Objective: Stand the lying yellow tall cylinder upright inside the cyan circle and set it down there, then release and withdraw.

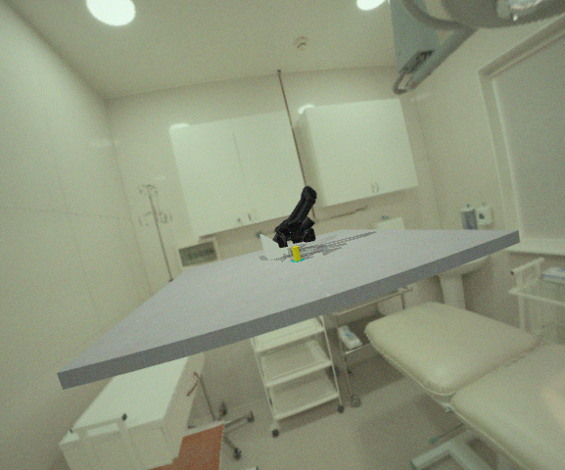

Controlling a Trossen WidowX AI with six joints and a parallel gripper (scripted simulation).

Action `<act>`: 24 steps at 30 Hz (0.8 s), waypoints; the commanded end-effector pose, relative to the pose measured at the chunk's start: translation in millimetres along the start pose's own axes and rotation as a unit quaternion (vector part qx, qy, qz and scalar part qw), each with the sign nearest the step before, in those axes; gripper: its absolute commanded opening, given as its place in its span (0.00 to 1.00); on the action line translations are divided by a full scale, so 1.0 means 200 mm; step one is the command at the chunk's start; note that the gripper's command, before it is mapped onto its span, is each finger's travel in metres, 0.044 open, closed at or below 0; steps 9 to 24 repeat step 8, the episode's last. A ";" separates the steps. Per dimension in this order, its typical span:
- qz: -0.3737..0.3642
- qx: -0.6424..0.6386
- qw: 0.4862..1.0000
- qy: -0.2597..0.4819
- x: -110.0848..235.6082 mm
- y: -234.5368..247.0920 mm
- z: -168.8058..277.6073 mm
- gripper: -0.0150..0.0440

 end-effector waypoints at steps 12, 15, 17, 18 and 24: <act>-0.003 0.001 1.000 -0.001 0.02 0.04 -0.20 0.93; -0.003 0.001 1.000 -0.001 0.02 0.04 -0.20 0.93; -0.003 0.001 1.000 -0.001 0.02 0.04 -0.20 0.93; -0.003 0.001 1.000 -0.001 0.02 0.04 -0.20 0.93; -0.003 0.001 1.000 -0.001 0.02 0.04 -0.20 0.93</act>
Point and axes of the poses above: the point midway between the two fingers, 35 mm back from their tips, its own x axis back along the fingers, its own y axis across the jaws, z = x × y, the point moved 3 cm from there along x, back along the fingers, and after that the axes turned 11 degrees about -x, right-handed, at the moved point
